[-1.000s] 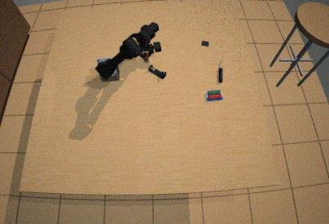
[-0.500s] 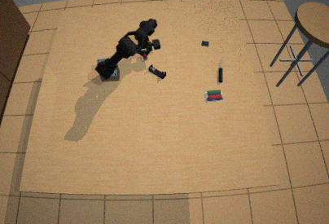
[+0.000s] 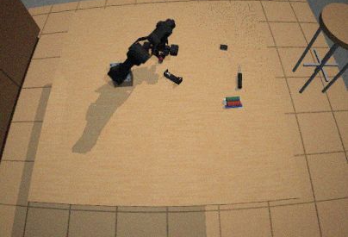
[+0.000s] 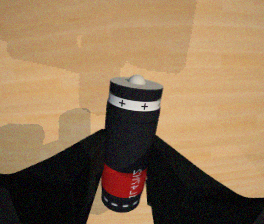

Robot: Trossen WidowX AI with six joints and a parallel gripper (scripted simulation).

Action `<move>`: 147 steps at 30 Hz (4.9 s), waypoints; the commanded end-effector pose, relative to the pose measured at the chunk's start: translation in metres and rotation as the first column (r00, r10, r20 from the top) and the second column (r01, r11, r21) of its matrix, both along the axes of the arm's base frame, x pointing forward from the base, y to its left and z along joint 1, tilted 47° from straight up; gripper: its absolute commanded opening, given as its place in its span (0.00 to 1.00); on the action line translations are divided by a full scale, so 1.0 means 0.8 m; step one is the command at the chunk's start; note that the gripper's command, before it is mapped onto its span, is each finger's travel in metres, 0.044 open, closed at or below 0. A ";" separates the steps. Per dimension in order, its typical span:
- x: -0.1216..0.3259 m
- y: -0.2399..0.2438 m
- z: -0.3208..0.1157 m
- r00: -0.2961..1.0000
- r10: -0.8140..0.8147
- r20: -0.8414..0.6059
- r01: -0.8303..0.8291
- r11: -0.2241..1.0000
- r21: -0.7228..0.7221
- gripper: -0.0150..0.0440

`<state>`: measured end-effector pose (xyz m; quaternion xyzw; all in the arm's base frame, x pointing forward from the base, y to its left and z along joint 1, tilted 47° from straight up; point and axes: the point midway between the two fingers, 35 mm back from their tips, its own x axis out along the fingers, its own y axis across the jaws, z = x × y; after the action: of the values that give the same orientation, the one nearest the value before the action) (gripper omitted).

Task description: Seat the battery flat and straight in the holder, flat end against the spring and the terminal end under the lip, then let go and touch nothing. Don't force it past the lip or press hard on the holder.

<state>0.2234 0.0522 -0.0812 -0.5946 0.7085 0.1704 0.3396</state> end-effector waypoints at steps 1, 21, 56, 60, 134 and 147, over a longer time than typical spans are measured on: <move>0.016 -0.003 0.016 0.969 -0.158 0.189 0.159 0.987 0.010 0.39; 0.053 -0.044 0.079 0.181 -0.639 0.748 0.694 0.622 0.363 0.39; 0.073 -0.103 0.092 -0.451 -0.511 0.732 0.549 0.488 0.679 0.39; 0.072 -0.111 0.088 -0.454 -0.502 0.736 0.519 0.523 0.676 0.39; 0.037 -0.111 0.052 -0.461 -0.483 0.744 0.305 0.702 0.644 0.39; 0.040 -0.113 0.048 -0.445 -0.501 0.742 0.344 0.670 0.658 0.39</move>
<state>0.2564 -0.0371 -0.0386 -0.1448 0.3275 -0.4560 0.8148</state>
